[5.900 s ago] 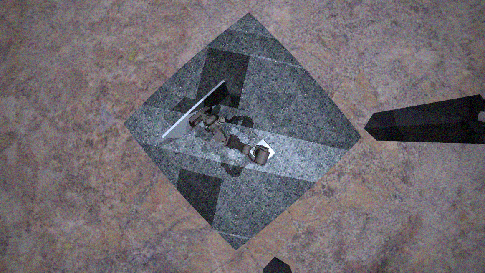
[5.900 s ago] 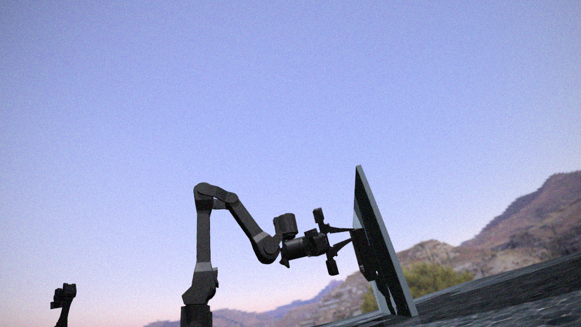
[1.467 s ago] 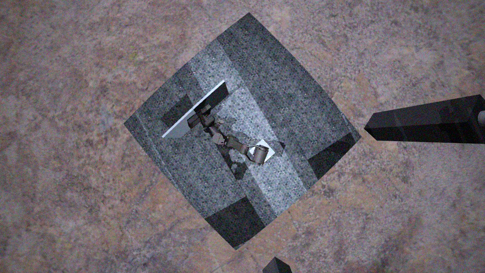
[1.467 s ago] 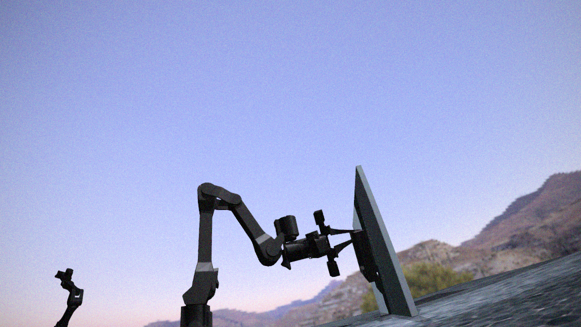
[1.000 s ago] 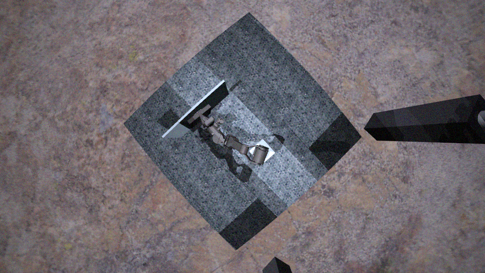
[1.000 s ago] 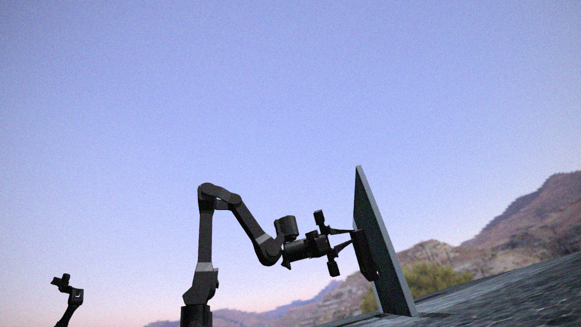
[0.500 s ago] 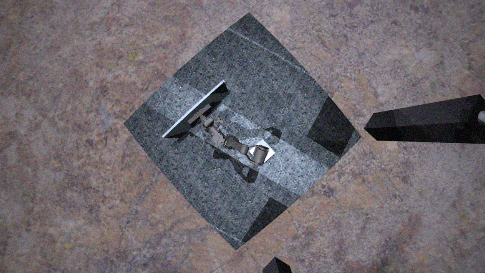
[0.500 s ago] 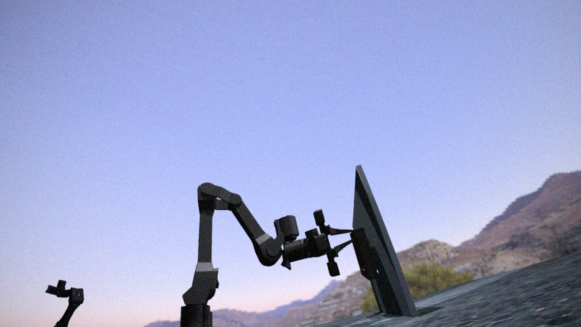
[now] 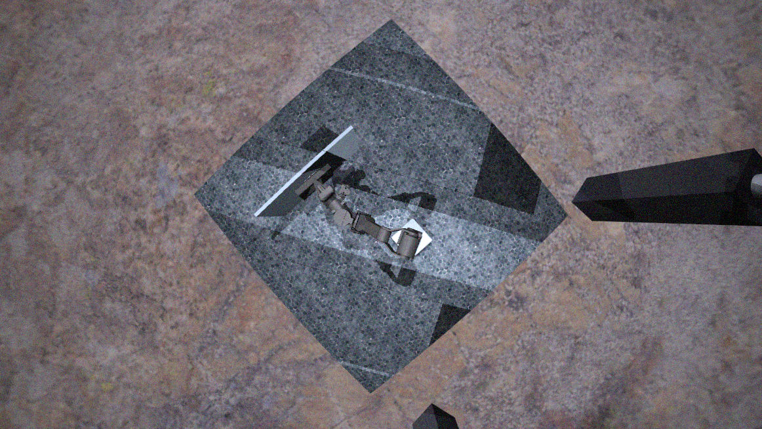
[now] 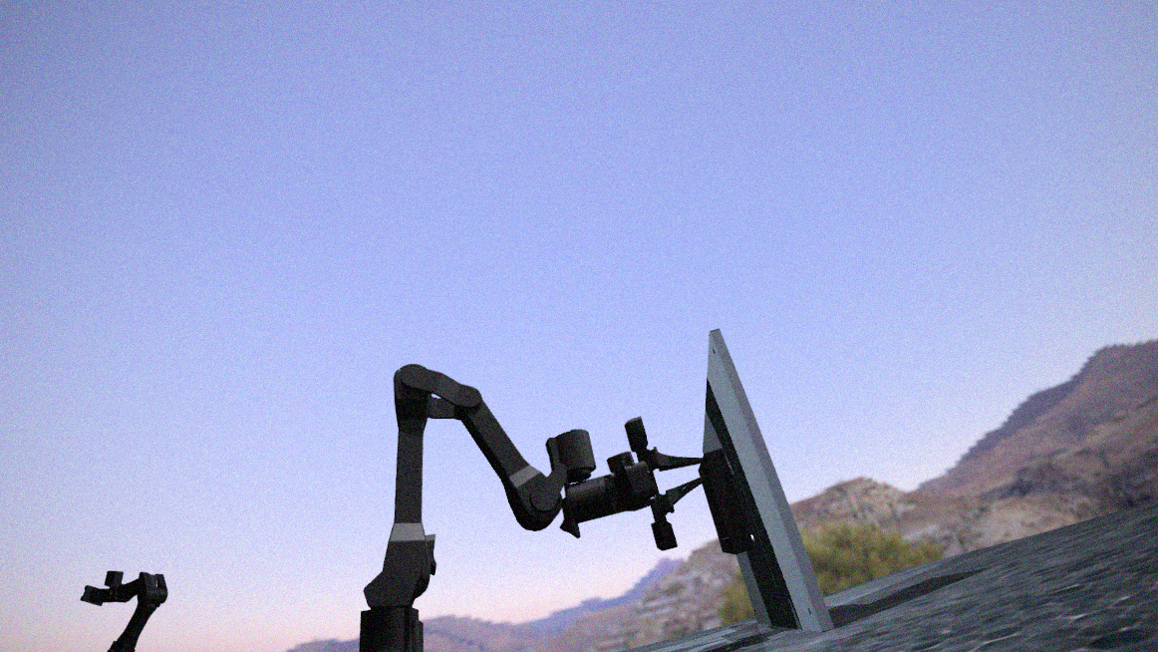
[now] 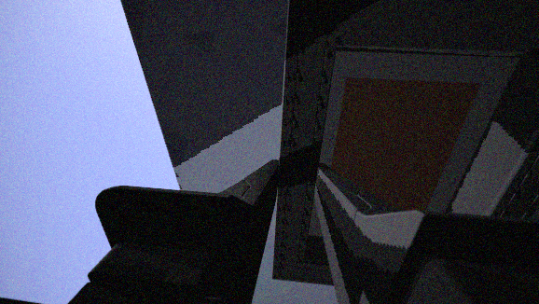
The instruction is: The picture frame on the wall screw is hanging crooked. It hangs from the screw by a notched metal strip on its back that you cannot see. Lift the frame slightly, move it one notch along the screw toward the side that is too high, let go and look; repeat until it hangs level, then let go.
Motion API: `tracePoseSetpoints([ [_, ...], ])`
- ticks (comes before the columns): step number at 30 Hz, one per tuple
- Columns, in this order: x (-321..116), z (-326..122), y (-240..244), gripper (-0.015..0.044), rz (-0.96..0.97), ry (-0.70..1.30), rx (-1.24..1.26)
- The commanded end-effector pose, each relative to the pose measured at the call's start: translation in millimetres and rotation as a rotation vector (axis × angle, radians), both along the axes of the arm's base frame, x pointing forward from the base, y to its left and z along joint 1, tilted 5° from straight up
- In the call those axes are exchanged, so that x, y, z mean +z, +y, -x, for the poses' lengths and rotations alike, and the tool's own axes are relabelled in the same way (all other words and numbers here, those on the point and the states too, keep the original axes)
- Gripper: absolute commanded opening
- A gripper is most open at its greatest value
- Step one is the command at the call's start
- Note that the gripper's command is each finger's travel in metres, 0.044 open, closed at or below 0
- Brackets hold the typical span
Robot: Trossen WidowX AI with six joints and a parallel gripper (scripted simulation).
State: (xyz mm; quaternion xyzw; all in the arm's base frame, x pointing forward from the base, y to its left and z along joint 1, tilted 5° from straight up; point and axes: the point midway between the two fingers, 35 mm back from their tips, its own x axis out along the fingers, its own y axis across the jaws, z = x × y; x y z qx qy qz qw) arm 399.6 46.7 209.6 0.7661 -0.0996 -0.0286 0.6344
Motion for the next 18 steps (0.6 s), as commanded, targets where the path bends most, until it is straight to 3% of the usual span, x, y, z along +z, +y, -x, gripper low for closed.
tracePoseSetpoints([
  [1, 0.0, -0.1, 0.1, 0.0, 0.018, 0.004, -0.002],
  [18, 0.1, 0.0, 0.4, 0.0, 0.13, 0.026, -0.012],
])
